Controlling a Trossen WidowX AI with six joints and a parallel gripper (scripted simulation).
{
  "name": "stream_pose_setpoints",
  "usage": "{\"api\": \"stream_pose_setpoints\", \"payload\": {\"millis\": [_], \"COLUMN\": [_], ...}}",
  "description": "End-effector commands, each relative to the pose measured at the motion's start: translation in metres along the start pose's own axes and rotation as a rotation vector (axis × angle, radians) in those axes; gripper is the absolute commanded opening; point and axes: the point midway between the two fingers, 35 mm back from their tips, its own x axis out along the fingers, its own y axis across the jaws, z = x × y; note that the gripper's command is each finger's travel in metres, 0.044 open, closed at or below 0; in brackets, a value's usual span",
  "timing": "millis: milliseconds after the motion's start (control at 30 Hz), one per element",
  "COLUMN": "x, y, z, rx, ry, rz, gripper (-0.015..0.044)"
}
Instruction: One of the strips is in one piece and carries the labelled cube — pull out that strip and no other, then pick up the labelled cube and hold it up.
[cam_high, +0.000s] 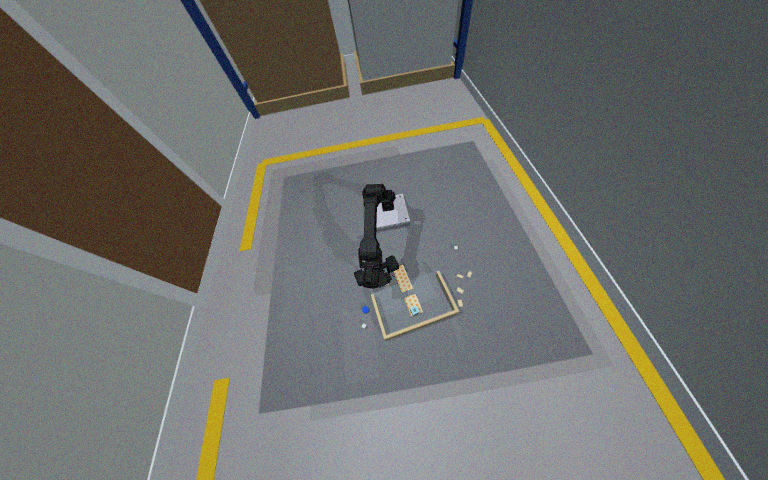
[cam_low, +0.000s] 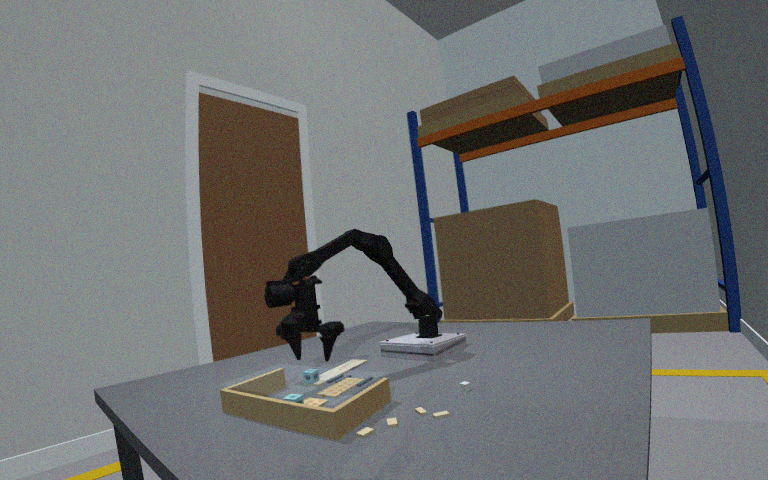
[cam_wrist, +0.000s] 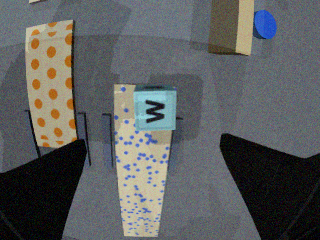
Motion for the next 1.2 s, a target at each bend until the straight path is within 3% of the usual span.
{"api": "stream_pose_setpoints", "payload": {"millis": [0, 33, 300, 1167], "x": [-0.006, -0.006, 0.004, 0.046], "y": [-0.002, -0.002, -0.002, -0.002], "z": [0.012, 0.012, 0.013, 0.013], "rx": [0.003, 0.003, 0.003, 0.003], "ry": [-0.011, -0.011, -0.011, -0.011], "rz": [-0.002, -0.002, -0.002, -0.002], "gripper": [0.044, 0.044, 0.025, 0.025]}}
